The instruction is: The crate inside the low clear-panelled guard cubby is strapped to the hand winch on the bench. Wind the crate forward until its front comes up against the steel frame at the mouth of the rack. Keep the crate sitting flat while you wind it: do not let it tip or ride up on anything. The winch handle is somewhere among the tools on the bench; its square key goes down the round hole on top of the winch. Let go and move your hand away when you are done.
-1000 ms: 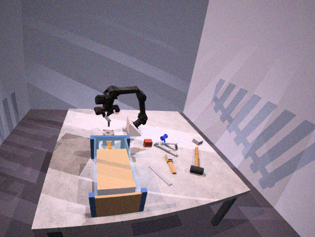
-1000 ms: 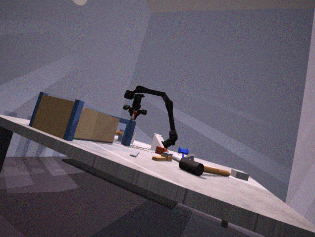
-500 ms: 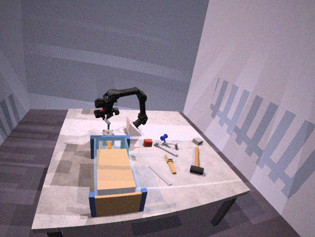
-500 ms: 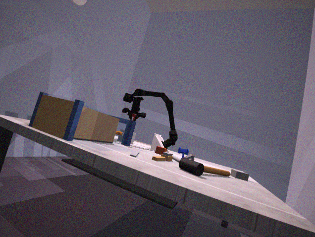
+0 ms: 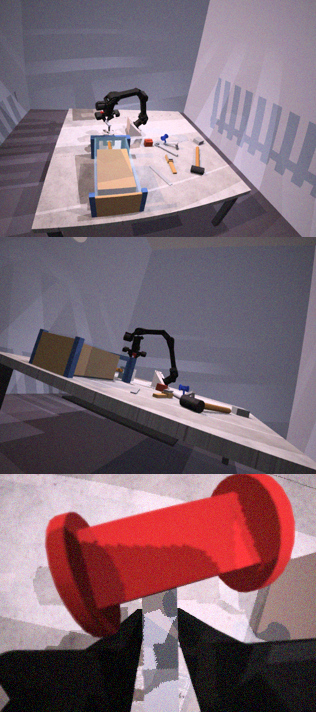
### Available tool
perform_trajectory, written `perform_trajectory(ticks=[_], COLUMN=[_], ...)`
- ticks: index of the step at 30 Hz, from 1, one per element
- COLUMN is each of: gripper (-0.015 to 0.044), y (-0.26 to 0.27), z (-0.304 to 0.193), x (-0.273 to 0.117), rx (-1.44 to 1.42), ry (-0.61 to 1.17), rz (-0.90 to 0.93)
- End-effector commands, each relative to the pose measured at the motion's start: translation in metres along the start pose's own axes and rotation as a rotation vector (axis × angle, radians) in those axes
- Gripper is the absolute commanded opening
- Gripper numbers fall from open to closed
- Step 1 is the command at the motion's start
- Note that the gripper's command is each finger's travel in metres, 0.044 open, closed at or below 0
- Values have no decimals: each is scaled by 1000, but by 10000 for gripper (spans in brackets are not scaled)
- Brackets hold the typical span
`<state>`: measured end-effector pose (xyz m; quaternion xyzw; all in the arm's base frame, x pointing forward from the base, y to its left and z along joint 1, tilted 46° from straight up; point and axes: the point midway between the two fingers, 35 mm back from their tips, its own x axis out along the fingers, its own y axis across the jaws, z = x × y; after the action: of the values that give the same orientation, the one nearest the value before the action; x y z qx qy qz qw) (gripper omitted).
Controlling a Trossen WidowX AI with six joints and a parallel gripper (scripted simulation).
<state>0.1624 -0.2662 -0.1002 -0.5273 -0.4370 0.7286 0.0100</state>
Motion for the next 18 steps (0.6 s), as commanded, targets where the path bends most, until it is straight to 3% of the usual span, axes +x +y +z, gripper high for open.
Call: perform_trajectory(ticks=[1, 18], gripper=[0, 0], y=[2, 2], z=[-2, -10], x=[0, 19], rx=[6, 5], ry=[4, 5], rz=[2, 2])
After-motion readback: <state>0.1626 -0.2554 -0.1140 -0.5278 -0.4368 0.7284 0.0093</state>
